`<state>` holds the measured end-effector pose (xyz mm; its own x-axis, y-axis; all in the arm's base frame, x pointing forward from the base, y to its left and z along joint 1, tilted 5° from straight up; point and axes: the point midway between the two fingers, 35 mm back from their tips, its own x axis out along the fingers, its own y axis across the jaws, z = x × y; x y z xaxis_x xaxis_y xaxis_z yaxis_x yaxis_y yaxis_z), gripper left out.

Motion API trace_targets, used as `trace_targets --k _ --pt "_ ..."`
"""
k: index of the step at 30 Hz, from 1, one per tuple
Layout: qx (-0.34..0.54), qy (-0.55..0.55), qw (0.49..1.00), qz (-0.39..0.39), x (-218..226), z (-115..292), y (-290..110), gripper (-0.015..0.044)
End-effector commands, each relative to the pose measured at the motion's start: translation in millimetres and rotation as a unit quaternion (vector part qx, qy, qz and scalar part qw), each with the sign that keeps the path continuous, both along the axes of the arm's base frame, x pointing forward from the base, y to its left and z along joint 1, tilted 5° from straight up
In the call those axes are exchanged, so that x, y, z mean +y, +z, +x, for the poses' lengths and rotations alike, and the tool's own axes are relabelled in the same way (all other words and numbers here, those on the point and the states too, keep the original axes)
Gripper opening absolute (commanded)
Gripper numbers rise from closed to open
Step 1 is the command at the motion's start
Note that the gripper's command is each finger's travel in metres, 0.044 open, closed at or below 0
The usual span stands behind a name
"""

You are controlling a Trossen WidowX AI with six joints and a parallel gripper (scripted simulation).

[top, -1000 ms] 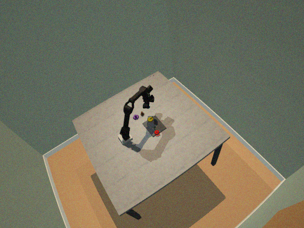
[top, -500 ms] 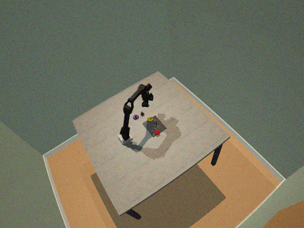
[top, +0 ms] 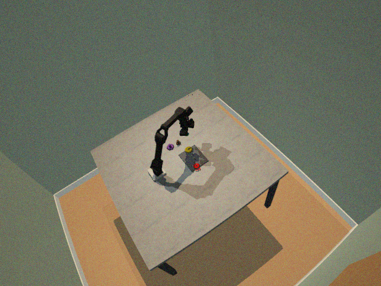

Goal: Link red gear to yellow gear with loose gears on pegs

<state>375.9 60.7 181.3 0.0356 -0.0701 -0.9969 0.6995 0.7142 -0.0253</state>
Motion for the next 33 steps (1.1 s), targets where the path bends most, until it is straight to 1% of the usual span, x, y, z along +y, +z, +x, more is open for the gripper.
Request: trace_targets --k 1,33 --pt "-0.001 0.003 1.0 -0.001 -9.6 -1.6 -1.0 0.0" --pt "0.001 0.003 1.0 -0.005 -87.6 -20.0 -22.0 0.0"
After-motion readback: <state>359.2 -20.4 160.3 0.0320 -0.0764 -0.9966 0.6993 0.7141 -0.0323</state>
